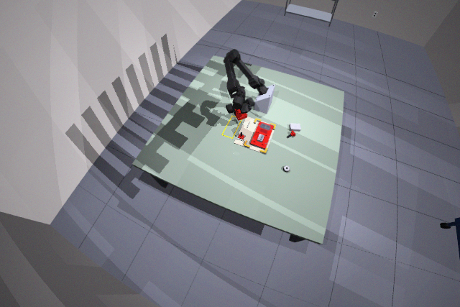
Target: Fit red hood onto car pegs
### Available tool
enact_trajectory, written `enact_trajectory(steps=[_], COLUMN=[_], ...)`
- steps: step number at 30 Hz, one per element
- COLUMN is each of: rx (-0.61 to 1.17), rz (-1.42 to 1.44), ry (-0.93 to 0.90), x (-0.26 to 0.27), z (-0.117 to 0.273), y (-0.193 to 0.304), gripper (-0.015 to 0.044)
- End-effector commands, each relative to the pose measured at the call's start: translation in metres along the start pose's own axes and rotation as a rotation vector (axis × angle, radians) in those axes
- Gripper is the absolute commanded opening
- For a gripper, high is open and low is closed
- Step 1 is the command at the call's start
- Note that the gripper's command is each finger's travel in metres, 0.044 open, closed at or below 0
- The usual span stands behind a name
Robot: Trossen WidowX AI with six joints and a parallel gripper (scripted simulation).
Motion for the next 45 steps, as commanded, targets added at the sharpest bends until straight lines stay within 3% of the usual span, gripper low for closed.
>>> enact_trajectory(steps=[1,23,45], rx=[0.0,0.009,0.03], rz=[-0.027,-0.346,-0.666], ry=[-0.003,-0.015,-0.002], x=[-0.002,-0.006,0.023], z=[0.001,0.01,0.01], y=[-0.008,-0.092,-0.181], gripper=[0.0,0.0,0.0])
Point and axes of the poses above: the point midway between the two fingers, 35 mm back from their tips, its own z axis back along the fingers, its own x axis across the jaws, y = z × x, the point moved 10 cm from there along z, back along the fingers, and after that the axes turned 8 degrees about z, right-handed, at the moved point
